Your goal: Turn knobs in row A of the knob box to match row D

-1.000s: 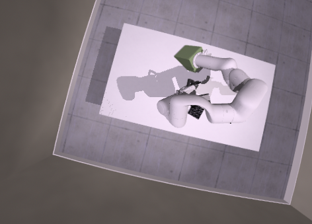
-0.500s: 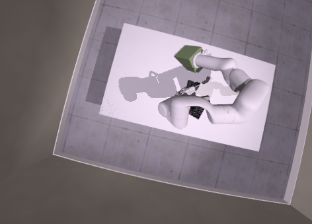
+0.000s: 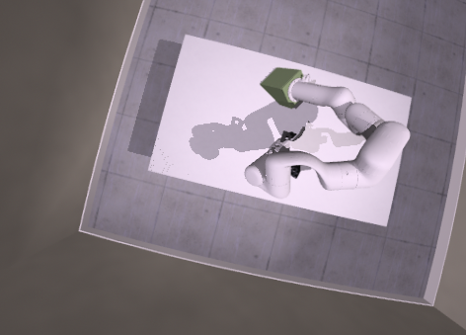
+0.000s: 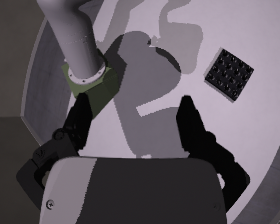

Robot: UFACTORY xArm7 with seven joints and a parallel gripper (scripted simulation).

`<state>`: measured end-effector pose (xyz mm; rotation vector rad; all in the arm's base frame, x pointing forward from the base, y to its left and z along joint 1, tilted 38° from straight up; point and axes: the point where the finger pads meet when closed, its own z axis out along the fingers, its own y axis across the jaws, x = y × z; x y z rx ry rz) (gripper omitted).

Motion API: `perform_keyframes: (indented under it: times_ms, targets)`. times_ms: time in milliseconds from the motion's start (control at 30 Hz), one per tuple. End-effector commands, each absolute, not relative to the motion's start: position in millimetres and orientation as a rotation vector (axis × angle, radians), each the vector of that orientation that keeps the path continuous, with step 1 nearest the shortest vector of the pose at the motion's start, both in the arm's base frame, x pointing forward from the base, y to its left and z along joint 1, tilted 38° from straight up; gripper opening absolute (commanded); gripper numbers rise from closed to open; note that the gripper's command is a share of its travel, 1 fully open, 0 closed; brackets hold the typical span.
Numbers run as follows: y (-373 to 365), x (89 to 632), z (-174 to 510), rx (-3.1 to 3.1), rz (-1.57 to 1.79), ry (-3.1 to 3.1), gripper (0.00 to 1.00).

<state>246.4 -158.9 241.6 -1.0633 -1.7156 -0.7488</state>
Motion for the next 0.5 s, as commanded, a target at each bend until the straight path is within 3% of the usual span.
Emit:
perform_keyframes:
  times_ms: [0,467]
  targets:
    - [-146.9,260.6,231.8,-1.173,-0.684,-1.711,1.0]
    - [-139.5,268.4,227.0,-1.226,-0.655,-1.701,1.0]
